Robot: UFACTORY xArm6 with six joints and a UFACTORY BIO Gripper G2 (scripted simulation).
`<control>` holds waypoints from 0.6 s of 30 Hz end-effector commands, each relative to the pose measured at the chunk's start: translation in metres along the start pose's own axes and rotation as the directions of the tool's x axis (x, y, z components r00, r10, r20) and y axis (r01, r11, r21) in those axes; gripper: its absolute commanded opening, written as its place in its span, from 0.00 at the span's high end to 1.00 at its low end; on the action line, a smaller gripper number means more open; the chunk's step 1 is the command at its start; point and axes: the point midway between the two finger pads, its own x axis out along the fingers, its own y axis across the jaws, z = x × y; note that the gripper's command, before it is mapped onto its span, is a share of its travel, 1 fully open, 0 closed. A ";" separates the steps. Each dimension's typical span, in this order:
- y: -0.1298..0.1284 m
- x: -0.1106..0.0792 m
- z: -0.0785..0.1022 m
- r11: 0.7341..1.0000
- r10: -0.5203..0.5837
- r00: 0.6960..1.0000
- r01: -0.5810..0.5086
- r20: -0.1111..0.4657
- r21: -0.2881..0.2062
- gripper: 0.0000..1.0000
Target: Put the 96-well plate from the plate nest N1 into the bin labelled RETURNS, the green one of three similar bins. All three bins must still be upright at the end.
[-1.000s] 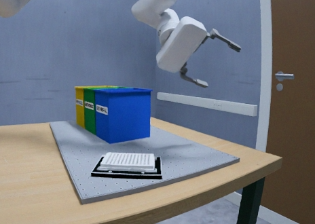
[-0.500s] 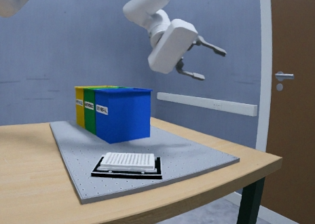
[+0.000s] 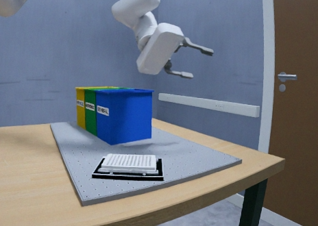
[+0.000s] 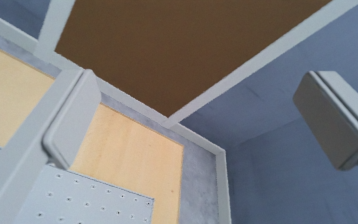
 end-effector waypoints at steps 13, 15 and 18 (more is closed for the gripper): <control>0.033 -0.030 0.030 0.998 -0.016 0.997 0.012 0.071 0.055 0.63; 0.039 -0.036 0.034 0.994 -0.026 0.994 0.014 0.106 0.105 0.63; 0.048 -0.045 0.042 0.994 -0.026 0.994 0.014 0.106 0.105 0.63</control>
